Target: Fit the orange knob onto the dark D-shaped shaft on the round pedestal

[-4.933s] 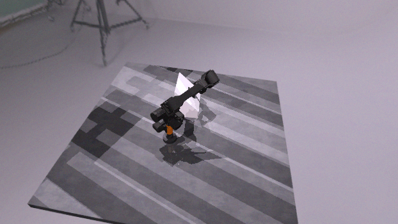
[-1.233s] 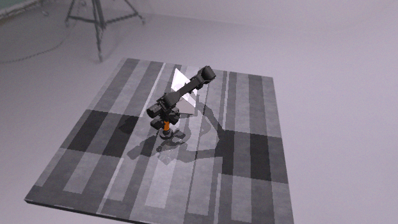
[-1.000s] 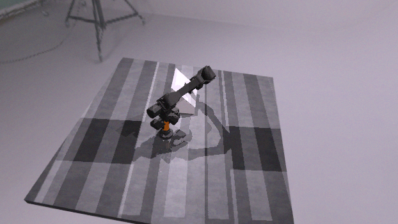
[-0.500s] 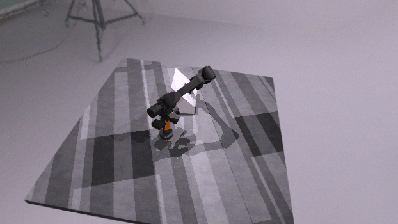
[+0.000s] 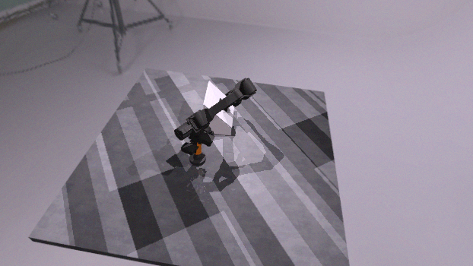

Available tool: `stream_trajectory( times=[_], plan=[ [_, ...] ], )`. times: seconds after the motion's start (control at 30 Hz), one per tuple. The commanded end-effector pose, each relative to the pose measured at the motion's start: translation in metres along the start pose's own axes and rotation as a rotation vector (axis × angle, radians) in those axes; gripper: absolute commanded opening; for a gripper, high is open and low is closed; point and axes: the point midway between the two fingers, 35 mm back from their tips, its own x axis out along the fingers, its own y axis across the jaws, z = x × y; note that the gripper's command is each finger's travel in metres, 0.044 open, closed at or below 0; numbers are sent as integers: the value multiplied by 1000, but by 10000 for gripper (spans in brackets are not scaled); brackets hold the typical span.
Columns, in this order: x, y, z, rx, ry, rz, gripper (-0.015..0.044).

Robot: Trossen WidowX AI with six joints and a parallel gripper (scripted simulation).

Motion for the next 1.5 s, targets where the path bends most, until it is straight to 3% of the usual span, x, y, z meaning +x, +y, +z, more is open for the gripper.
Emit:
stream_trajectory(
  times=[0.0, 1.47],
  plan=[
    [2, -3, -2, -7, 1, -3, 0],
    [3, -2, -2, -7, 1, -3, 0]
  ],
)
